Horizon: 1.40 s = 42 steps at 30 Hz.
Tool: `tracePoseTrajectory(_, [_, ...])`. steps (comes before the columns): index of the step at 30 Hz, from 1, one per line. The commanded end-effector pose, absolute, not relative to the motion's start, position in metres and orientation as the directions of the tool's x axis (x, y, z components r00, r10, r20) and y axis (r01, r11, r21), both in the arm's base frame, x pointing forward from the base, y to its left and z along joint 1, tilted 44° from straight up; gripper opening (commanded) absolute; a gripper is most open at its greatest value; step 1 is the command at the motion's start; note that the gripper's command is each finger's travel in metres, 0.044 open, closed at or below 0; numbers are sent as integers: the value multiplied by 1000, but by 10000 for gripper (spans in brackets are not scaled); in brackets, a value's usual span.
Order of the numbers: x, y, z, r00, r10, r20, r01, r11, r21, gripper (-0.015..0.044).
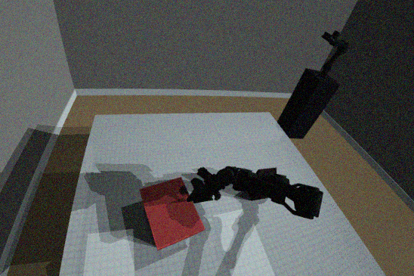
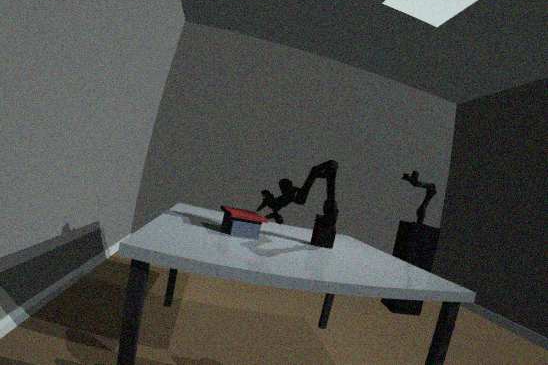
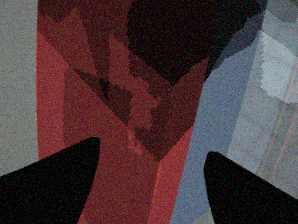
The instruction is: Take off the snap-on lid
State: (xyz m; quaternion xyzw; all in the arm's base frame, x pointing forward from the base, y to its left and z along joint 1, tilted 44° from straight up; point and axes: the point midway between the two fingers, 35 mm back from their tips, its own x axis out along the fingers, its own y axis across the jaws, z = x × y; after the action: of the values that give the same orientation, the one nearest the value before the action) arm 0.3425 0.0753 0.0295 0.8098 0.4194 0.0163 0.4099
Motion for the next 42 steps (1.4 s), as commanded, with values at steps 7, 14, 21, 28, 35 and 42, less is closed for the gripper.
tracePoseTrajectory(7, [348,83,26,648,693,-314,667,-318,674,156])
tracePoseTrajectory(14, [348,83,26,648,693,-314,667,-318,674,90])
tracePoseTrajectory(21, [348,83,26,648,693,-314,667,-318,674,0])
tracePoseTrajectory(28, [348,82,27,648,695,-313,665,-316,677,0])
tracePoseTrajectory(35, [348,81,28,648,695,-313,665,-316,677,0])
tracePoseTrajectory(42, [348,80,29,648,695,-313,665,-316,677,0])
